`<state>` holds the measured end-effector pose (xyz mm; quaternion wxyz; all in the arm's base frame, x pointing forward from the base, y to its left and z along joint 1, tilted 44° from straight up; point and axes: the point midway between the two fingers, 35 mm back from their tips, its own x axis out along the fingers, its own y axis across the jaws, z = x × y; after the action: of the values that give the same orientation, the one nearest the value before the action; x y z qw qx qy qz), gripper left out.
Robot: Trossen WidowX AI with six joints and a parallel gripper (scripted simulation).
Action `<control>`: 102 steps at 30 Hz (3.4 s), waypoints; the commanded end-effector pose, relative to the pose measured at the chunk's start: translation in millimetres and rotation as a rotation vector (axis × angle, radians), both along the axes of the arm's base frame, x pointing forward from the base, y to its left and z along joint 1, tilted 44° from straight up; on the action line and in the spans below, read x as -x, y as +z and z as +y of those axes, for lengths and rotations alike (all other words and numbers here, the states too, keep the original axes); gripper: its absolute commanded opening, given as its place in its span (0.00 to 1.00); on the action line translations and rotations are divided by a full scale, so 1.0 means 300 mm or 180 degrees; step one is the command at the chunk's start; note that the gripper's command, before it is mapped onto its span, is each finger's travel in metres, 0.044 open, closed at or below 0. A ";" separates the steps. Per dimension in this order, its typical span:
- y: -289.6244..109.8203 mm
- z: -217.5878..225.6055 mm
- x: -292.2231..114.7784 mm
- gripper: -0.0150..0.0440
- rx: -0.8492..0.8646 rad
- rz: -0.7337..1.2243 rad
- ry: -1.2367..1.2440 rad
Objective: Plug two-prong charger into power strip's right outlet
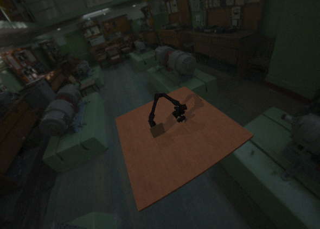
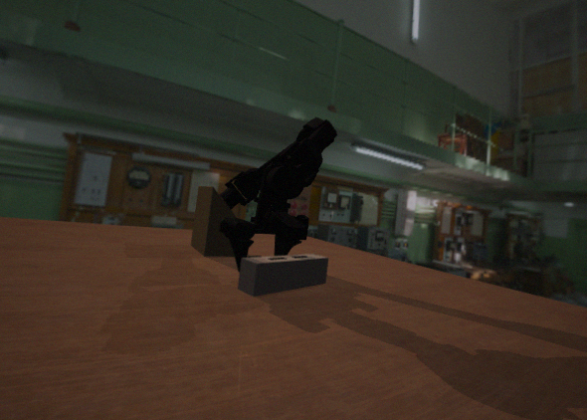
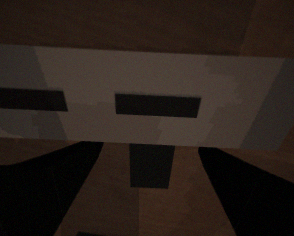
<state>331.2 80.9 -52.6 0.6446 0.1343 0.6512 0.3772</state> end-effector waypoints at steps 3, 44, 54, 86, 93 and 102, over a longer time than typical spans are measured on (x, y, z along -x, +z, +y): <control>-0.005 0.000 0.016 1.00 -0.0016 0.0004 0.0009; -0.018 -0.019 0.072 1.00 -0.0029 -0.0042 0.0005; -0.027 -0.033 0.110 1.00 -0.0028 -0.0040 0.0005; -0.048 -0.064 0.221 1.00 -0.0027 -0.0034 0.0006; 0.100 -0.189 0.136 1.00 -0.0524 -0.1064 -0.1070; 0.147 -0.224 0.135 1.00 -0.0647 -0.1343 -0.1287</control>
<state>294.3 12.7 -10.8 0.8089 0.2352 0.4310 0.3234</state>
